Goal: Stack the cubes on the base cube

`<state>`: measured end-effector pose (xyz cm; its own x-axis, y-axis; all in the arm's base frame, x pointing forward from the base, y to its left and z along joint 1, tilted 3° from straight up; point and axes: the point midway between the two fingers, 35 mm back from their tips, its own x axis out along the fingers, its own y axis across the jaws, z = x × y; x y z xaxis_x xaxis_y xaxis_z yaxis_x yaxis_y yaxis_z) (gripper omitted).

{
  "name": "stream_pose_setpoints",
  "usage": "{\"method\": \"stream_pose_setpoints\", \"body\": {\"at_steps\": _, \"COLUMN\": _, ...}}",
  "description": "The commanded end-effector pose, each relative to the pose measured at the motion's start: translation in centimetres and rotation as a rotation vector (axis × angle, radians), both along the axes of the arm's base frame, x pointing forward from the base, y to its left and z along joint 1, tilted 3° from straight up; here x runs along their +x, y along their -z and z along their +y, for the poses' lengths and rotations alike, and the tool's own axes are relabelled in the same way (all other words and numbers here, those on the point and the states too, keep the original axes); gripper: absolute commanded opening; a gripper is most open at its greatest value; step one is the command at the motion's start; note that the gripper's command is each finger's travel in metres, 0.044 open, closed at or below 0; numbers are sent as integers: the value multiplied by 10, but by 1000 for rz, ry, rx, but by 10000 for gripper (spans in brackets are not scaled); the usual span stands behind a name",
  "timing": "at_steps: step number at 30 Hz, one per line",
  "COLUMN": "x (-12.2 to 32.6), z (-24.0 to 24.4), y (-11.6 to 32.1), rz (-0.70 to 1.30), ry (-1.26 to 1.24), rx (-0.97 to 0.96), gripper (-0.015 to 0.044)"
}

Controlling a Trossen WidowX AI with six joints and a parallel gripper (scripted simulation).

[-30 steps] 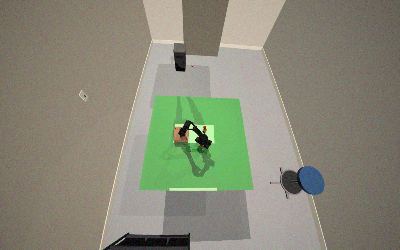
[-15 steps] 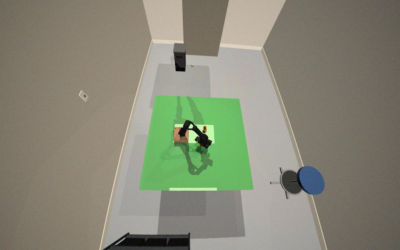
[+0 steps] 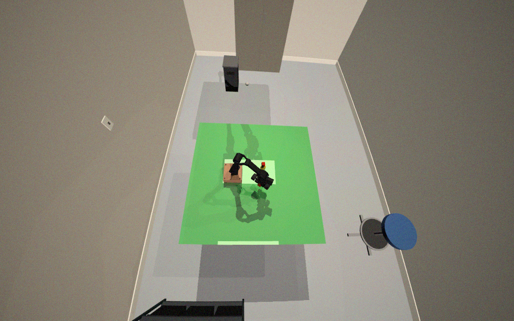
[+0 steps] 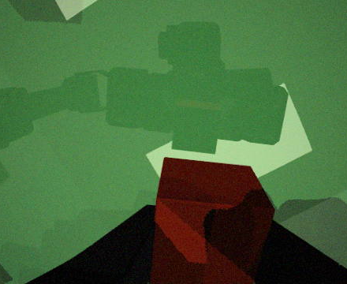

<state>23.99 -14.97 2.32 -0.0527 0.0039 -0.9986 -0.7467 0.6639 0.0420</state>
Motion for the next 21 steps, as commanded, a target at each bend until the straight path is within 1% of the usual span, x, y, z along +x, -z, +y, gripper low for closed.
{"method": "stream_pose_setpoints", "body": {"at_steps": 1, "x": 3, "z": -2, "y": -18, "rz": -12, "ry": 1, "rx": -12, "gripper": 105}}
{"method": "stream_pose_setpoints", "body": {"at_steps": 12, "x": 1, "z": 0, "y": -52, "rz": -12, "ry": 1, "rx": -12, "gripper": 105}}
{"method": "stream_pose_setpoints", "body": {"at_steps": 17, "x": 1, "z": 1, "y": -54, "rz": -12, "ry": 5, "rx": -12, "gripper": 105}}
{"method": "stream_pose_setpoints", "body": {"at_steps": 21, "x": 5, "z": 6, "y": -54, "rz": -13, "ry": 96, "rx": -16, "gripper": 105}}
